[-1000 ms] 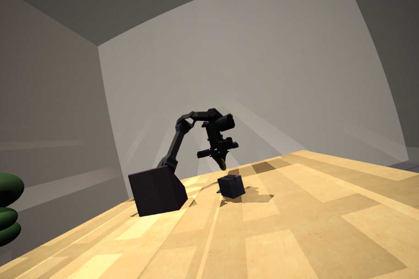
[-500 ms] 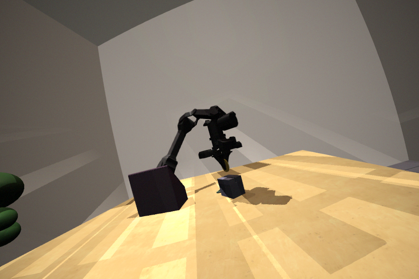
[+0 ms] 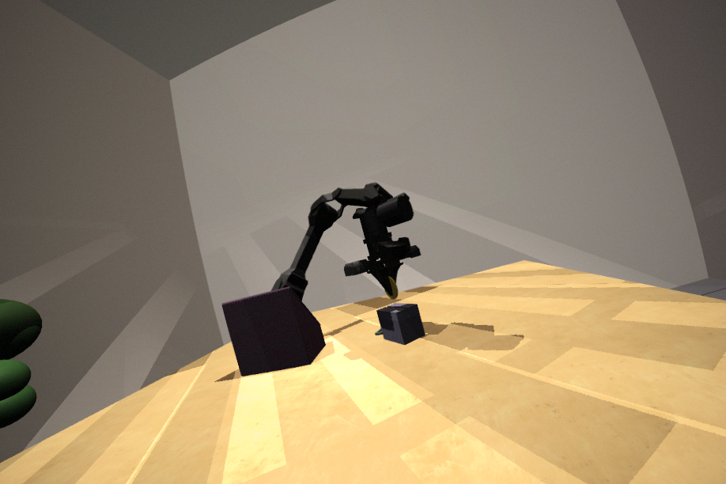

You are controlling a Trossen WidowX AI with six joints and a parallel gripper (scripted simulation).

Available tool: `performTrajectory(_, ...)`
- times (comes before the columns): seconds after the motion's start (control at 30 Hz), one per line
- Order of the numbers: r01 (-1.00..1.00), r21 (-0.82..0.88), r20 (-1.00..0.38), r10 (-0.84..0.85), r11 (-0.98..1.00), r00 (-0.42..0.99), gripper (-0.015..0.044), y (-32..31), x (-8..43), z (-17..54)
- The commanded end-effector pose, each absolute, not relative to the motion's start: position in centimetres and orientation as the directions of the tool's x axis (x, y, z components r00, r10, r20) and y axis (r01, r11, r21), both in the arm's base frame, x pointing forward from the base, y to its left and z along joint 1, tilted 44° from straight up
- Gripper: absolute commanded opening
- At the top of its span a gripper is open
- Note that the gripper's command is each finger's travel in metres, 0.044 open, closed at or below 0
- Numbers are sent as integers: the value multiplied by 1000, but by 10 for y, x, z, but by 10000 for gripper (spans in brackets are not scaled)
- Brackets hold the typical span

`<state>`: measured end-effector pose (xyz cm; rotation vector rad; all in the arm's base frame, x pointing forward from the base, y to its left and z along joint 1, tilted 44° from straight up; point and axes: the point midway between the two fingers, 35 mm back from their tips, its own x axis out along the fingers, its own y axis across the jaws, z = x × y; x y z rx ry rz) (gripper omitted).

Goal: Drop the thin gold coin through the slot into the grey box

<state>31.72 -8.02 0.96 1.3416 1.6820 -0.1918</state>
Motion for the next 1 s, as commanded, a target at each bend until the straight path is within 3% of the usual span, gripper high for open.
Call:
performTrajectory(0.0, 827, 409, -734, 678, 386, 46, 0, -80, 317, 10)
performTrajectory(0.97, 826, 412, -732, 679, 385, 49, 0, -83, 318, 5)
